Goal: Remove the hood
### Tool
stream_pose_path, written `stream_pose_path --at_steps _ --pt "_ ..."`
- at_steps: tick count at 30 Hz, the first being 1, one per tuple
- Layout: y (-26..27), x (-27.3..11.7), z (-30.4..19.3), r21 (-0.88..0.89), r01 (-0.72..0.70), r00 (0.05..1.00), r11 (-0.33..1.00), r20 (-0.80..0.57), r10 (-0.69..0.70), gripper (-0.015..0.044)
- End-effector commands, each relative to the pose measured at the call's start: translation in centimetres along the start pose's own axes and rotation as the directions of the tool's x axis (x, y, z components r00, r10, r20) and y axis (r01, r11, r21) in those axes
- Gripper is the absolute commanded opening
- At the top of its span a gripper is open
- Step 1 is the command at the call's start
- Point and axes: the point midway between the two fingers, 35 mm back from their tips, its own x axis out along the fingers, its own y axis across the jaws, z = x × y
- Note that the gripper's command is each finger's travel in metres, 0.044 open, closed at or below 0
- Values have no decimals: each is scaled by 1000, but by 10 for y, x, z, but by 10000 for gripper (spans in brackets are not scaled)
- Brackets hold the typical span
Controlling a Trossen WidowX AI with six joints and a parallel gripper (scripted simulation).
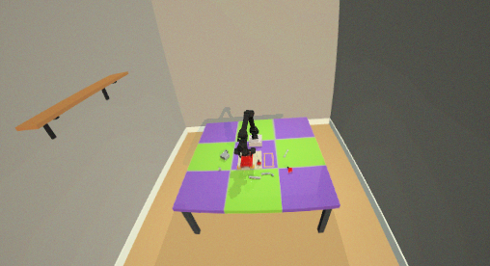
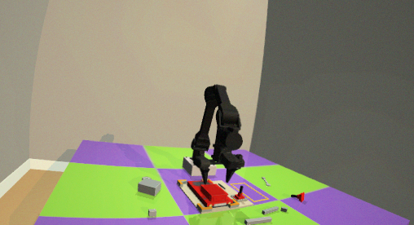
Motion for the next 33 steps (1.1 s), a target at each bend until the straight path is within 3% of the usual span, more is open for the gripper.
stream_pose_path --at_steps 1,33 --pt "0 5 -2 3 3 1000 1000 -7 -3 440" --pt "-1 27 -6 3 3 1000 1000 -7 -3 440"
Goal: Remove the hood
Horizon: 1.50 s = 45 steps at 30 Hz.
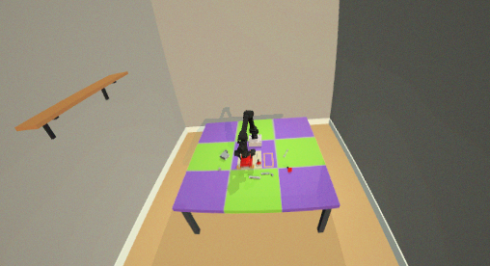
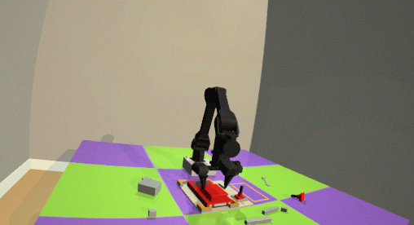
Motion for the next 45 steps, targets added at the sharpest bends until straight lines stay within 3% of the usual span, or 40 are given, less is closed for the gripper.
stream_pose_path --at_steps 1,36,39,45 --pt "0 3 -1 0 3 1000 1000 -5 -3 440" --pt "0 20 -2 0 3 1000 1000 -5 -3 440" --pt "0 17 0 -1 0 1000 1000 0 0 361" --pt "0 17 0 -1 0 1000 1000 0 0 321"
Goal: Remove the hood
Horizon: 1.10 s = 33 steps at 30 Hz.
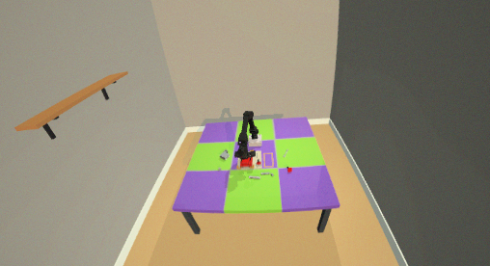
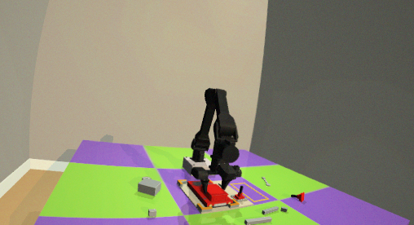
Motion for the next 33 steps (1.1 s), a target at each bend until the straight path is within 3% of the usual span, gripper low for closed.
stream_pose_path --at_steps 1,4,15,33 --pt "0 0 0 0 1 1000 1000 0 -1 315" --pt "0 0 0 0 1 1000 1000 0 -1 295" --pt "0 -6 0 0 1 1000 1000 0 -1 6" --pt "0 -18 1 0 0 1000 1000 0 0 0"
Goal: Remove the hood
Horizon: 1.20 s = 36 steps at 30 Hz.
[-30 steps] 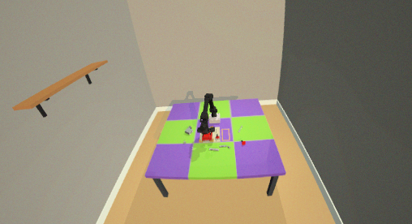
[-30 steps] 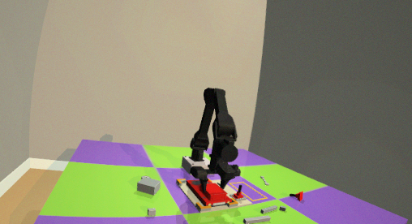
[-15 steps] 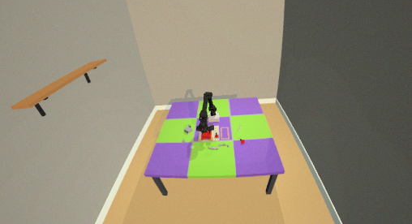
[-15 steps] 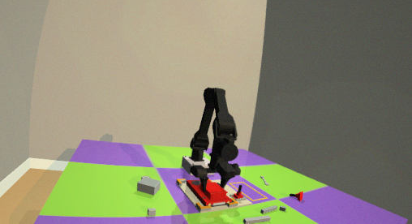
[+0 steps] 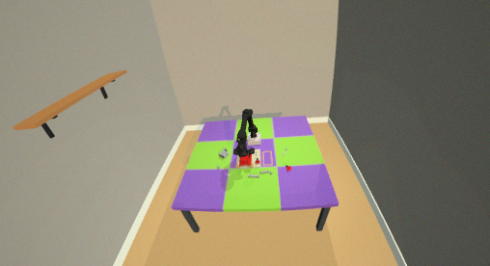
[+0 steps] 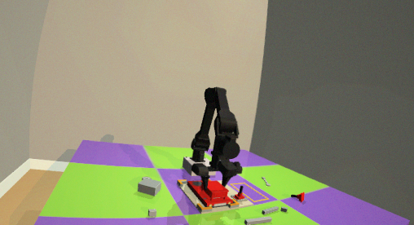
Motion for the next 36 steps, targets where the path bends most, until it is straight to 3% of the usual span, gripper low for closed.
stream_pose_path --at_steps 1,17,27,36 --pt "0 -4 2 -1 2 1000 1000 6 -2 0" --pt "0 -16 2 -1 1 1000 1000 6 -1 0" --pt "0 -58 2 -1 1 1000 1000 6 -1 0" --pt "28 -53 3 2 -1 1000 1000 3 1 0"
